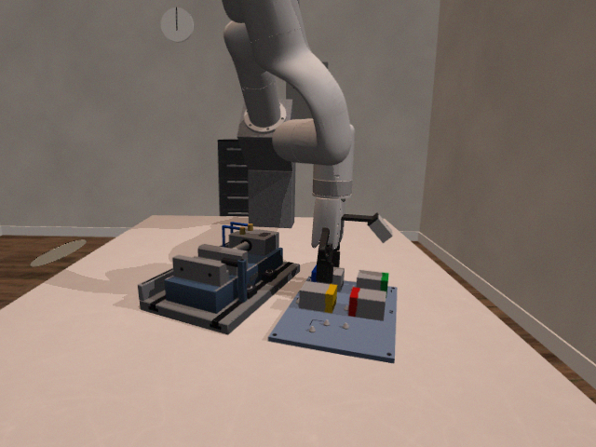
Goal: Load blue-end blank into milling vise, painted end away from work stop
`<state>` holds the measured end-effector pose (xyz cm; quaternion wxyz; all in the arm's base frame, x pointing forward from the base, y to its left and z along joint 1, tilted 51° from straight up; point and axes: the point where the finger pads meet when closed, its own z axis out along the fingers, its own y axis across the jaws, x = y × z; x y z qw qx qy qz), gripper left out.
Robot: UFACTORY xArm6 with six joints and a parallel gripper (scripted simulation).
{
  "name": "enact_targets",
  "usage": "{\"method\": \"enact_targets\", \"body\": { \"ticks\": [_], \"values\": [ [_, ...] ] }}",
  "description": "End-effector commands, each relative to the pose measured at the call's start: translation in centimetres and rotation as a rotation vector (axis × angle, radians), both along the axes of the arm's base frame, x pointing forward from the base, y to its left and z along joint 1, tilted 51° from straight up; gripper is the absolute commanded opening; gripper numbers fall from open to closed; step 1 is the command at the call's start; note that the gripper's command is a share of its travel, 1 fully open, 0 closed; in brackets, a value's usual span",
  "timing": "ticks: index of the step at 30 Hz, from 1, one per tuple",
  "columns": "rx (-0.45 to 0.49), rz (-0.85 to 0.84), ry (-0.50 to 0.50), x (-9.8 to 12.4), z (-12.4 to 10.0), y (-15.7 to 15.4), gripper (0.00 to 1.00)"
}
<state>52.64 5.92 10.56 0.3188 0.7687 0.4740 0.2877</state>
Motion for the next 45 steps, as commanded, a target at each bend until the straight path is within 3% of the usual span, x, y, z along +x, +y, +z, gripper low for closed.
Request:
{"method": "enact_targets", "body": {
  "ticks": [1,6,7,45],
  "values": [
    [0.001,0.001,-0.001,0.0,0.08,0.06,0.79],
    [0.001,0.001,-0.001,0.0,0.08,0.06,0.79],
    [0.001,0.001,-0.001,0.0,0.08,0.06,0.0],
    [0.001,0.001,-0.001,0.01,0.09,0.06,0.0]
  ]
}}
